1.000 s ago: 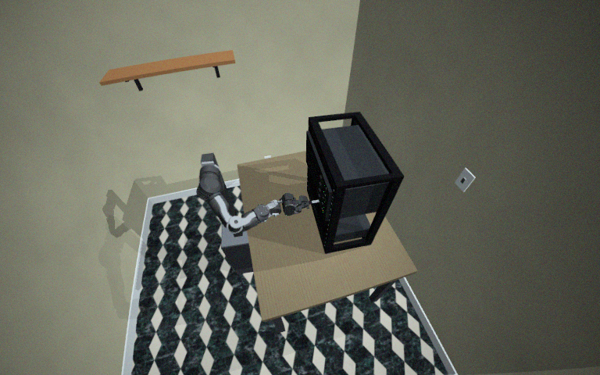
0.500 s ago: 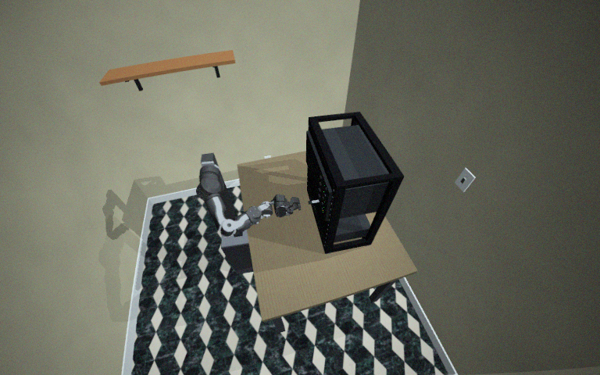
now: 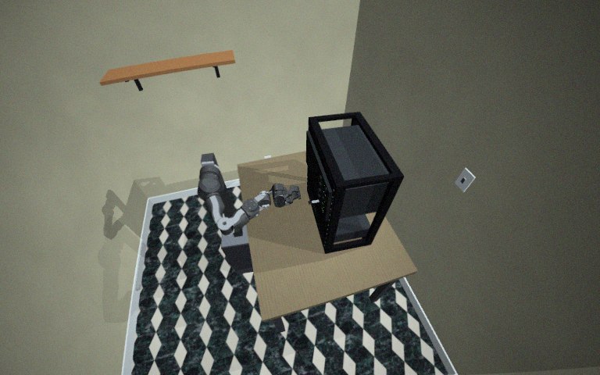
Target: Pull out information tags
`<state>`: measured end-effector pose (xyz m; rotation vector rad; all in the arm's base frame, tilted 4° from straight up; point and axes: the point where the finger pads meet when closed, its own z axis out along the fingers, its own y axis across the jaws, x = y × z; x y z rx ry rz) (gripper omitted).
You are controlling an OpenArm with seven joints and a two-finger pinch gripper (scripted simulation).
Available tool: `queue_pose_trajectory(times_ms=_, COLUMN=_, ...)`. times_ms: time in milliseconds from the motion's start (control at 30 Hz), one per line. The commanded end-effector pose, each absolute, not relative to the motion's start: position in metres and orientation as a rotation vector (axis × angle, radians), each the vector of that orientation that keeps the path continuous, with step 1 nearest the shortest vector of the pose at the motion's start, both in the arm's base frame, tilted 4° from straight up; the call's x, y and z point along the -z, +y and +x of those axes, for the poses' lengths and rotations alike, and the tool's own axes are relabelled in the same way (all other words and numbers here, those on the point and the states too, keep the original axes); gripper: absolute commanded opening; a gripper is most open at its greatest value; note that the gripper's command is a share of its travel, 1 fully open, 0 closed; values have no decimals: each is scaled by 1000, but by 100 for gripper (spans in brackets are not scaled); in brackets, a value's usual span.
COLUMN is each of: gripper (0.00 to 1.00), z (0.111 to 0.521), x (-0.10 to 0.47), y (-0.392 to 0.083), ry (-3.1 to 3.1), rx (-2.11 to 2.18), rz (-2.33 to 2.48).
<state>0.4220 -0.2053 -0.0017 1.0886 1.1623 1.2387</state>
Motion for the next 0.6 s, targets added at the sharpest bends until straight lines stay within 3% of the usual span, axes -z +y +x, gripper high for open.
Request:
queue_pose_trajectory(times_ms=0, gripper=10, z=423, x=13, y=-207, ry=1193, rx=-1212, rz=1127)
queue_pose_trajectory(times_ms=333, gripper=10, z=418, x=-61, y=-203, ry=1197, rx=-1214, rz=1125)
queue_pose_trajectory(times_ms=567, gripper=10, z=417, x=-82, y=-203, ry=1197, rx=-1214, rz=1125)
